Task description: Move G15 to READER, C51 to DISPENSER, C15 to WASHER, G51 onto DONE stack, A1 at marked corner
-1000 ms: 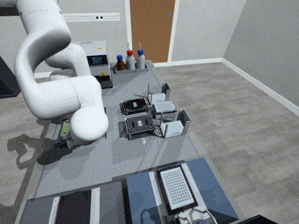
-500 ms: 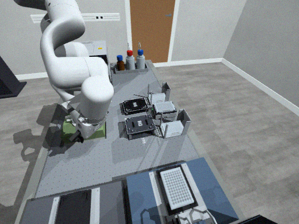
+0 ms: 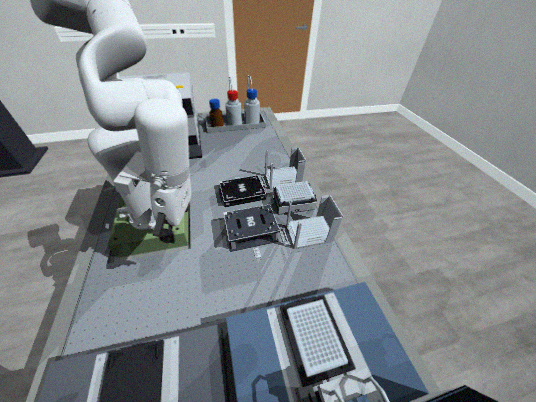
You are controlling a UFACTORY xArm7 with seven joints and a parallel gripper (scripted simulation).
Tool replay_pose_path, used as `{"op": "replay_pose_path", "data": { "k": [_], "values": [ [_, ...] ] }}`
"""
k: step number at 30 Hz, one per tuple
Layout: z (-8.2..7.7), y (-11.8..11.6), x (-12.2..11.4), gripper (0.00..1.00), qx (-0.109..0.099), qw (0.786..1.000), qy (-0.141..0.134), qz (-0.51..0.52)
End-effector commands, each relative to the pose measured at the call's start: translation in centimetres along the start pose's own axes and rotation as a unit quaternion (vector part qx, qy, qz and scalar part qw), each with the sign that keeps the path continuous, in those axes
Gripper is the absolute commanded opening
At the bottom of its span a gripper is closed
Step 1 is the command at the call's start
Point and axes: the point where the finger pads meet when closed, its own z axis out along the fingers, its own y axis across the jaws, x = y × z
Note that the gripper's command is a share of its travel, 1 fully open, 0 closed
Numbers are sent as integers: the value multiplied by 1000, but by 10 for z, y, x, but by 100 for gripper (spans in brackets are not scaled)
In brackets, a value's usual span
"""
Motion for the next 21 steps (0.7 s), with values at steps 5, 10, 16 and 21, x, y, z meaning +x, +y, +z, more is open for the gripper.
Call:
{"op": "replay_pose_path", "data": {
  "k": [5, 10, 16, 21],
  "values": [
    [-3, 21, -9, 100, 25, 989, -82, -121],
    [-4, 37, -15, 100, 28, 986, -92, -137],
    [-5, 55, -23, 100, 28, 986, -92, -137],
    [-6, 65, -27, 100, 28, 986, -92, -138]
  ]
}}
